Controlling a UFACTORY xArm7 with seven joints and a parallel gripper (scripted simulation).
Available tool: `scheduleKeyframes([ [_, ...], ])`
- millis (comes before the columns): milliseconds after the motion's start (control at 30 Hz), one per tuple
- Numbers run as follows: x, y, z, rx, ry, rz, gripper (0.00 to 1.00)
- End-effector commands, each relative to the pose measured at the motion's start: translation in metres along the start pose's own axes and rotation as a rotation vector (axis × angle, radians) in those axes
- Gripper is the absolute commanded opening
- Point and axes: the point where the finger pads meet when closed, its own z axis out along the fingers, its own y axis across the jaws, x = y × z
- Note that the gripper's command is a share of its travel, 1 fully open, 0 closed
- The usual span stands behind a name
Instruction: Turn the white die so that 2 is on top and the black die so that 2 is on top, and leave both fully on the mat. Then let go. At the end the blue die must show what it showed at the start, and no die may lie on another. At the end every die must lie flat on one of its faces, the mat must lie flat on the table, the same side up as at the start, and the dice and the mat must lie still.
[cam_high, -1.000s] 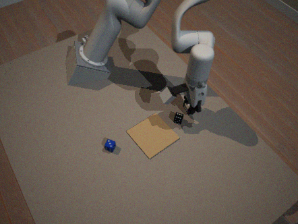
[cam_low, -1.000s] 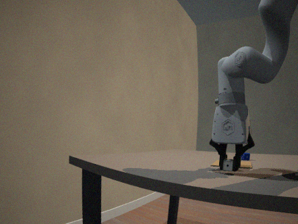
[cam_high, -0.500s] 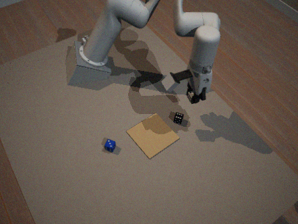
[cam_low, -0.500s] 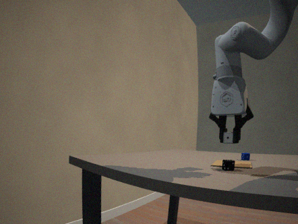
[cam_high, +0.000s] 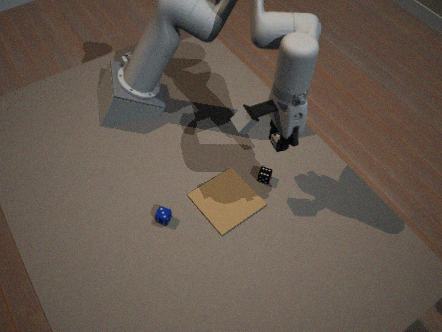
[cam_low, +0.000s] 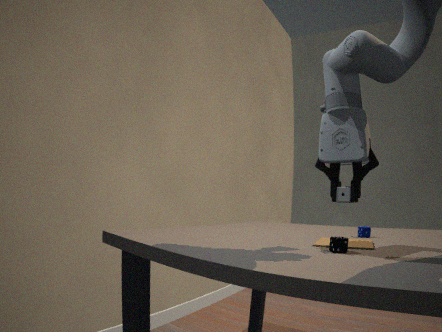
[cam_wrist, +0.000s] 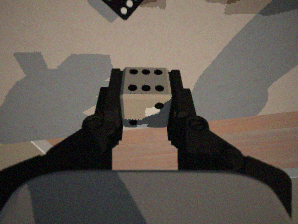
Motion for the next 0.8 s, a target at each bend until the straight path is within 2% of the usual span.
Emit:
scheduleKeyframes([
  [0, 0.049, -0.010, -0.004, 0.008, -0.002, -0.078, 0.27],
  [33, 0.049, -0.010, -0.004, 0.008, -0.002, -0.078, 0.27],
  [67, 0.070, -0.012, -0.005, 0.008, -0.001, -0.111, 0.27],
  [133, 0.070, -0.012, -0.005, 0.008, -0.001, -0.111, 0.27],
  [167, 0.092, -0.011, -0.005, 0.007, -0.001, -0.143, 0.27],
  [200, 0.092, -0.011, -0.005, 0.007, -0.001, -0.143, 0.27],
  [233, 0.111, -0.010, -0.005, 0.006, -0.001, -0.174, 0.27],
  [267, 0.111, -0.010, -0.005, 0.006, -0.001, -0.174, 0.27],
  [300, 0.129, -0.008, -0.005, 0.005, -0.001, -0.202, 0.27],
  [333, 0.129, -0.008, -0.005, 0.005, -0.001, -0.202, 0.27],
  [433, 0.157, -0.001, -0.003, 0.001, -0.002, -0.249, 0.27],
  [767, 0.160, -0.001, -0.003, 0.000, -0.003, -0.253, 0.27],
])
